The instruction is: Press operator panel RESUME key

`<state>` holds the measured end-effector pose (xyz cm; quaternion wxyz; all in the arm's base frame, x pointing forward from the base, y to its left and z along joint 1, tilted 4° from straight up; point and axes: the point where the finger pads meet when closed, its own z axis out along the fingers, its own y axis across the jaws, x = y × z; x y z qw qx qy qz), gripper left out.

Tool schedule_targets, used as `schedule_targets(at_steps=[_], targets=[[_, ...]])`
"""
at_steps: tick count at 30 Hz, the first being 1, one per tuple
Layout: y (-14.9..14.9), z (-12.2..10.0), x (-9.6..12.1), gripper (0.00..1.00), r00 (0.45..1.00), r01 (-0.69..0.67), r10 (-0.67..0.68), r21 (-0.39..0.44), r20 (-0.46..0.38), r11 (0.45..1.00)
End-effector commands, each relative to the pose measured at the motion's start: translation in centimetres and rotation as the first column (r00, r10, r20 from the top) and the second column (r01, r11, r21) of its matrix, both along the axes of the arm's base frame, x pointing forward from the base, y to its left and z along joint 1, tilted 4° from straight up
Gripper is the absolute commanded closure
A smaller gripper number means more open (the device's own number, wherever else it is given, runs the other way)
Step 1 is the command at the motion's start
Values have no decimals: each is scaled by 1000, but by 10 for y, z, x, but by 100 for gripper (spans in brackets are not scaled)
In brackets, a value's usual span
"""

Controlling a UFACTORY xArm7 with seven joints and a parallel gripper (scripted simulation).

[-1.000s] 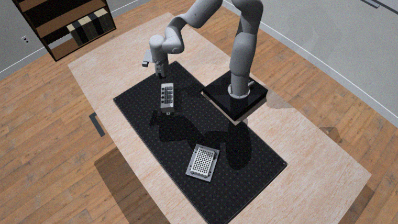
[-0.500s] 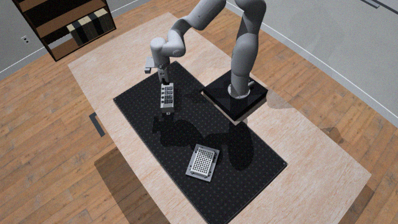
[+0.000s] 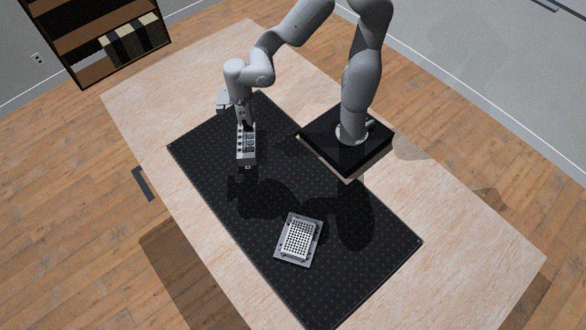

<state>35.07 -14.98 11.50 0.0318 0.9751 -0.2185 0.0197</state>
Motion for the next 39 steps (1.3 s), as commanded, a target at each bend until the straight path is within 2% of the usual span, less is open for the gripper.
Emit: schedule_targets(at_steps=[1,14,39], targets=[[-1,-5,2,100,1000,-1,1,-2,5,1000],[-2,-24,2,100,1000,-1,1,-2,5,1000],[-2,-24,2,100,1000,-1,1,-2,5,1000]])
